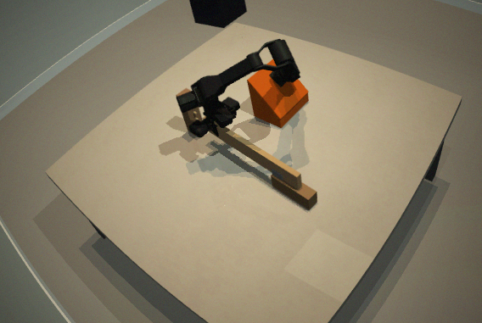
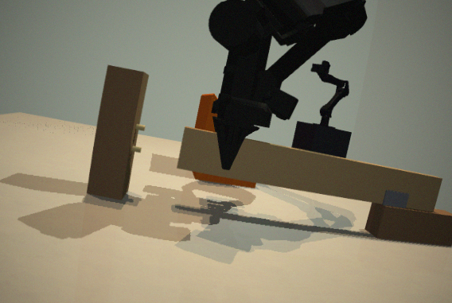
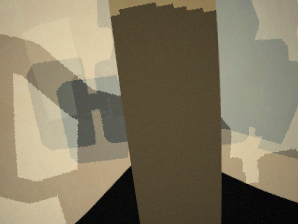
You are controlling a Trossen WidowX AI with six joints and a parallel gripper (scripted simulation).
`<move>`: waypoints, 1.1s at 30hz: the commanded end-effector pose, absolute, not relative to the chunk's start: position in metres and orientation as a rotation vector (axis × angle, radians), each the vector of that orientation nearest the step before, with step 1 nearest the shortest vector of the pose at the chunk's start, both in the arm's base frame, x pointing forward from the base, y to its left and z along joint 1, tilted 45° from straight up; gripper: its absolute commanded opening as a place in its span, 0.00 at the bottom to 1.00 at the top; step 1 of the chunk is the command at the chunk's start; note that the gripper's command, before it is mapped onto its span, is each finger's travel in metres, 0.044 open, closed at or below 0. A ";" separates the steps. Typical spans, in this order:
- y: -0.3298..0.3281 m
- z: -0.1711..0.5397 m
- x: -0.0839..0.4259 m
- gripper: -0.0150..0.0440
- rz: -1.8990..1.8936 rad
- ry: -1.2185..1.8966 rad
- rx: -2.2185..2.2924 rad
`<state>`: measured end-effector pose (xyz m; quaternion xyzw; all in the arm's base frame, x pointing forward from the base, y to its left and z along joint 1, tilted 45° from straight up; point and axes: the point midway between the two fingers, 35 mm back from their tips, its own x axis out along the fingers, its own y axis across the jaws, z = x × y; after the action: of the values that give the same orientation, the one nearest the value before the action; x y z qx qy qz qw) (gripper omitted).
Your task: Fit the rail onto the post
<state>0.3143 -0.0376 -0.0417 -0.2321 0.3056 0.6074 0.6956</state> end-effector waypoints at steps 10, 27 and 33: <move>-0.040 -0.040 0.315 0.25 1.349 0.680 -0.521; -0.039 -0.042 0.314 0.25 1.349 0.680 -0.521; -0.040 -0.040 0.314 0.25 1.349 0.680 -0.521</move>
<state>0.3140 -0.0375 -0.0420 -0.2333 0.3046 0.6065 0.6964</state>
